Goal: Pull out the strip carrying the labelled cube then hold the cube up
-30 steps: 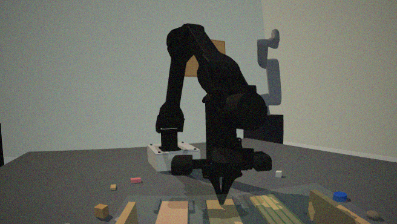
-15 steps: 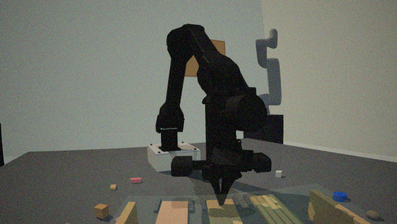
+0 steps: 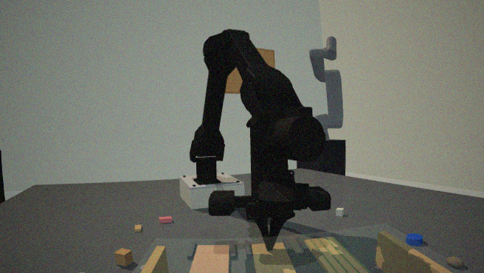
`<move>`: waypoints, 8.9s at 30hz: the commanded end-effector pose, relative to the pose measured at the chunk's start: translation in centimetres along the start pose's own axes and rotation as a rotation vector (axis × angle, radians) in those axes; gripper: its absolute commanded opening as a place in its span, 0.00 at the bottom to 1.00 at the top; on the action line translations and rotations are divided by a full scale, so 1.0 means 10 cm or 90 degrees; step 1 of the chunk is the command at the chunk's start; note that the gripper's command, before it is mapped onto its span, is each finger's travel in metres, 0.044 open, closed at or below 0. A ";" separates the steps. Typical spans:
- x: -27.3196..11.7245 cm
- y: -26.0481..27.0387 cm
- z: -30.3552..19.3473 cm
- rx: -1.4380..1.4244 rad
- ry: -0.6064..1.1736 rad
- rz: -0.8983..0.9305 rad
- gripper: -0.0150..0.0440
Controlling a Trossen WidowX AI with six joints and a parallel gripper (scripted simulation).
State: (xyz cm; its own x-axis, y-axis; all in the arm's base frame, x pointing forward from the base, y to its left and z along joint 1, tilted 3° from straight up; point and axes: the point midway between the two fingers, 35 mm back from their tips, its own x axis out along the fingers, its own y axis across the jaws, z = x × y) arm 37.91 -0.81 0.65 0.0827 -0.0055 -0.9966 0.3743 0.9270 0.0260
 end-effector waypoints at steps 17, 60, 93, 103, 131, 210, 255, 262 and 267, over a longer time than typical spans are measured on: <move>0.03 0.00 -0.01 0.002 0.002 0.000 0.25; 0.06 -0.01 -0.42 0.002 0.003 0.000 0.25; 0.07 -0.02 -0.92 0.002 0.006 0.000 0.25; 0.07 -0.02 -1.07 0.002 0.007 0.000 0.25; 0.07 -0.03 -1.47 0.002 0.008 0.000 0.25; -0.39 0.03 -1.77 -0.001 0.010 0.000 0.30; -0.54 -0.05 -0.13 -0.035 0.002 0.000 1.00; -0.58 -0.05 0.11 -0.035 0.001 -0.001 1.00; -0.60 -0.06 0.29 -0.035 0.000 -0.001 1.00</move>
State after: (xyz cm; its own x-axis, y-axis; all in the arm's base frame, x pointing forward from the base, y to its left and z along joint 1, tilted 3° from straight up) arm 38.84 -1.90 6.65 0.0820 -0.0096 -0.9966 0.3240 0.9459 0.0175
